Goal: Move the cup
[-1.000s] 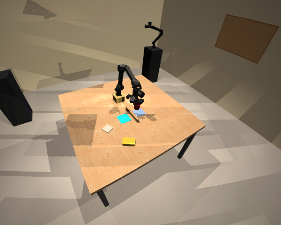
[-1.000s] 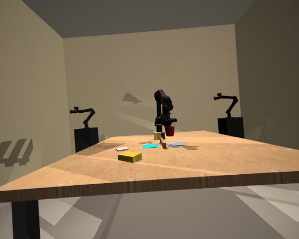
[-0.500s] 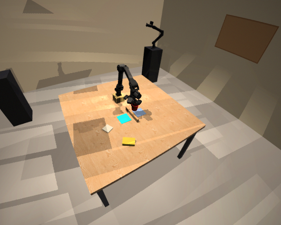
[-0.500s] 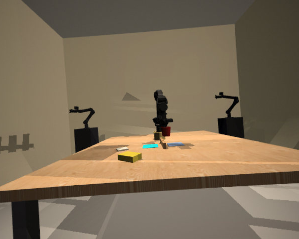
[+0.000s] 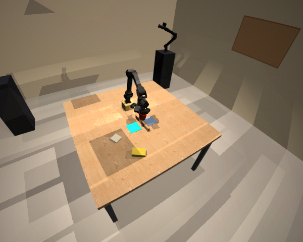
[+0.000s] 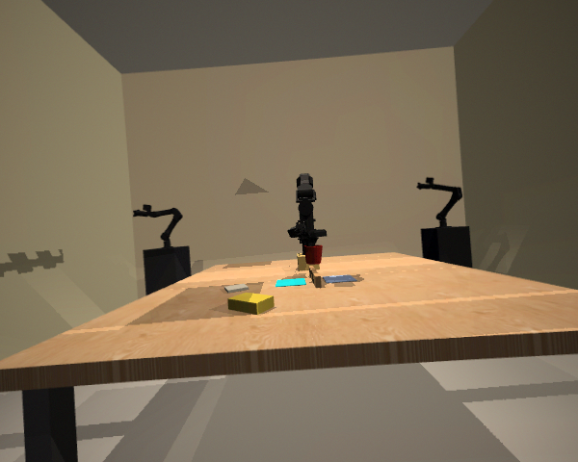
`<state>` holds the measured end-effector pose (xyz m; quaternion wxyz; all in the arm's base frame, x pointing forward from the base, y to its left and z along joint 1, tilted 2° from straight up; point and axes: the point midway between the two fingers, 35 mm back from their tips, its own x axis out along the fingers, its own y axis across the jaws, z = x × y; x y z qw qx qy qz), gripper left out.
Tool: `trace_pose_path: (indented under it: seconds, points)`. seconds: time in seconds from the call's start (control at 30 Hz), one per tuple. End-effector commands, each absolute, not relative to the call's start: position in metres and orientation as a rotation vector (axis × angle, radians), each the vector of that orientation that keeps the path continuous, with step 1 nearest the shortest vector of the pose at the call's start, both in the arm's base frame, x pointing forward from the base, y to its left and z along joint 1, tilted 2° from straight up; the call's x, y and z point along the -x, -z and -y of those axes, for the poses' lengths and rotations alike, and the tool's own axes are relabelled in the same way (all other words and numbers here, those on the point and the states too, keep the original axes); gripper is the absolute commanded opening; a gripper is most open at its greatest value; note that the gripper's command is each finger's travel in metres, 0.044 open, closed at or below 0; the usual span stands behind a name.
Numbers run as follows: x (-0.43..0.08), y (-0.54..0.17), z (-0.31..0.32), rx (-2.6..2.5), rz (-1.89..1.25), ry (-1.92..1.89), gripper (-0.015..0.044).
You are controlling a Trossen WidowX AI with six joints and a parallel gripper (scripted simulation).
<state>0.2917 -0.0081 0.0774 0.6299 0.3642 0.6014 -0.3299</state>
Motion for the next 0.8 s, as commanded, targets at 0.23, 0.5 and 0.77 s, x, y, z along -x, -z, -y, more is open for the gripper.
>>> trace_pose_path:
  seconds: [0.23,0.5,0.77]
  points:
    - [-0.294,-0.077,0.030,-0.831,-1.382,0.752,0.0000]
    - [-0.294,-0.078,0.047,-0.830,-1.381,0.753,0.0000]
    - [-0.295,-0.078,0.064,-0.829,-1.380,0.753,0.0000]
